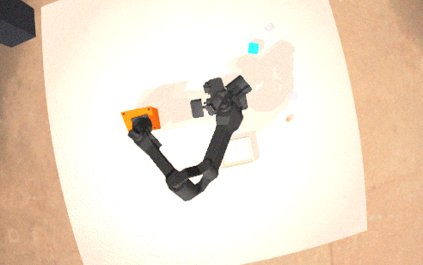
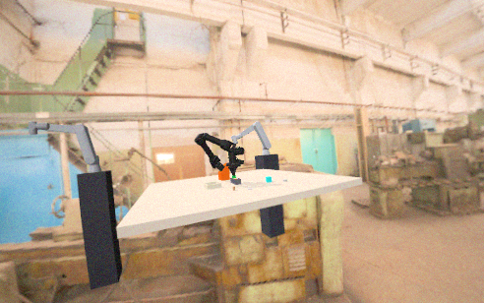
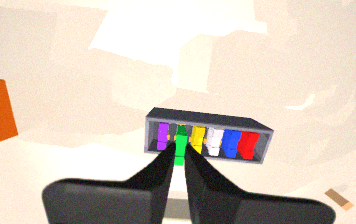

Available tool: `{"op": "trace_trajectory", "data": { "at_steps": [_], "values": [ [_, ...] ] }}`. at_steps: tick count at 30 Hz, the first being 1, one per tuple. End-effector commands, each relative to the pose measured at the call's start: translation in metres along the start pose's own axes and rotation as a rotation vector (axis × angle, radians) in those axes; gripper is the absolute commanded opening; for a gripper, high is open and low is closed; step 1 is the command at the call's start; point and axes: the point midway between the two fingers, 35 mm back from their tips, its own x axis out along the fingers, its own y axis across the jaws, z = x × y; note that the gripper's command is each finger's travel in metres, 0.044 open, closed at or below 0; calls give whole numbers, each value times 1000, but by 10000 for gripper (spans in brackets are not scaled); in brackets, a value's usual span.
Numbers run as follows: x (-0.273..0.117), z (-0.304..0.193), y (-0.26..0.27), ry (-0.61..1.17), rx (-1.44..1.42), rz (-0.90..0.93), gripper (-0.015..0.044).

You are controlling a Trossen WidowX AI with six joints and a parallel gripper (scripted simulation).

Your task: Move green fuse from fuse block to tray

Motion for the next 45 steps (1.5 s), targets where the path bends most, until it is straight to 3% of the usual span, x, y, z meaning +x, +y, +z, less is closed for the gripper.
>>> {"op": "trace_trajectory", "data": {
  "at_steps": [1,45],
  "values": [
    [-4,1,-1,-5,7,-3,0],
    [-38,0,-1,-4,4,-3,0]
  ]
}}
